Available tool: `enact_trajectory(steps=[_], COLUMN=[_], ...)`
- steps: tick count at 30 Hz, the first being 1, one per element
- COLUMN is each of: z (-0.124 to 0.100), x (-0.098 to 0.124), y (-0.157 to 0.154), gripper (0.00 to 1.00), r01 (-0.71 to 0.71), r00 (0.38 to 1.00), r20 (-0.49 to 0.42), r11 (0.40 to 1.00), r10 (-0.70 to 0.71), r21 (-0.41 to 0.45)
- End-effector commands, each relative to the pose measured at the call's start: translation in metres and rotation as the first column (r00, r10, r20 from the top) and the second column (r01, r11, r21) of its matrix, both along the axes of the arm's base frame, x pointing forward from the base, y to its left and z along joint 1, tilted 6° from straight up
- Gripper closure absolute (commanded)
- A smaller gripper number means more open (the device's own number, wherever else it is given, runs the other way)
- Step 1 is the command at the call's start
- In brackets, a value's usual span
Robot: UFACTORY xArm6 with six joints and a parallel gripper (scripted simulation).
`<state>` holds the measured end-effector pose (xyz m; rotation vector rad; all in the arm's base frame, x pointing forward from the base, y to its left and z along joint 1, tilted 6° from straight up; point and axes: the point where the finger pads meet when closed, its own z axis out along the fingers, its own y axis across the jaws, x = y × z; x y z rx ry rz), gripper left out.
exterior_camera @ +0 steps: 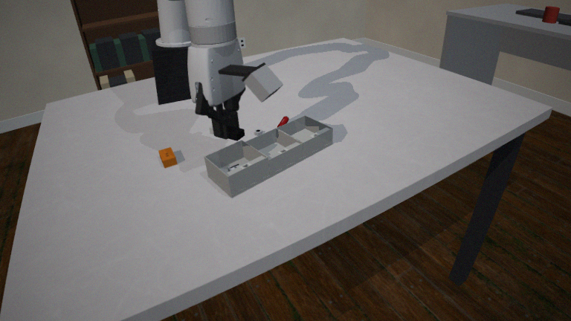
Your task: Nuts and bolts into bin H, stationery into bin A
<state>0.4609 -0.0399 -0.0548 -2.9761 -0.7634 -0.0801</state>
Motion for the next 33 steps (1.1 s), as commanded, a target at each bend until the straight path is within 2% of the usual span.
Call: enact_trajectory(steps=[1, 4, 14, 16, 17, 22, 31, 33], z=[-0.001, -0.001, -0.001, -0.001, -0.001, -0.001, -0.001, -0.001], x=[0.026, 0.04, 0.04, 0.04, 0.04, 0.04, 0.04, 0.04], y=[-0.005, -0.008, -0.008, -0.008, -0.008, -0.008, -0.007, -0.007], gripper=[1.0, 1.0, 1.0, 1.0, 1.0, 1.0, 1.0, 1.0], r01=[-0.156, -0.225, -0.468, -0.468, -0.534, -0.629, -0.79, -0.79], r00=[0.988, 0.974, 0.883, 0.883, 0.844, 0.776, 0.609, 0.609], r20=[0.01, 0.017, 0.031, 0.031, 0.031, 0.031, 0.033, 0.033], r11=[0.988, 0.974, 0.883, 0.883, 0.845, 0.776, 0.61, 0.61], r10=[0.156, 0.225, 0.469, 0.469, 0.535, 0.63, 0.792, 0.792], r21=[0.002, -0.005, -0.033, -0.033, -0.039, -0.05, -0.064, -0.064])
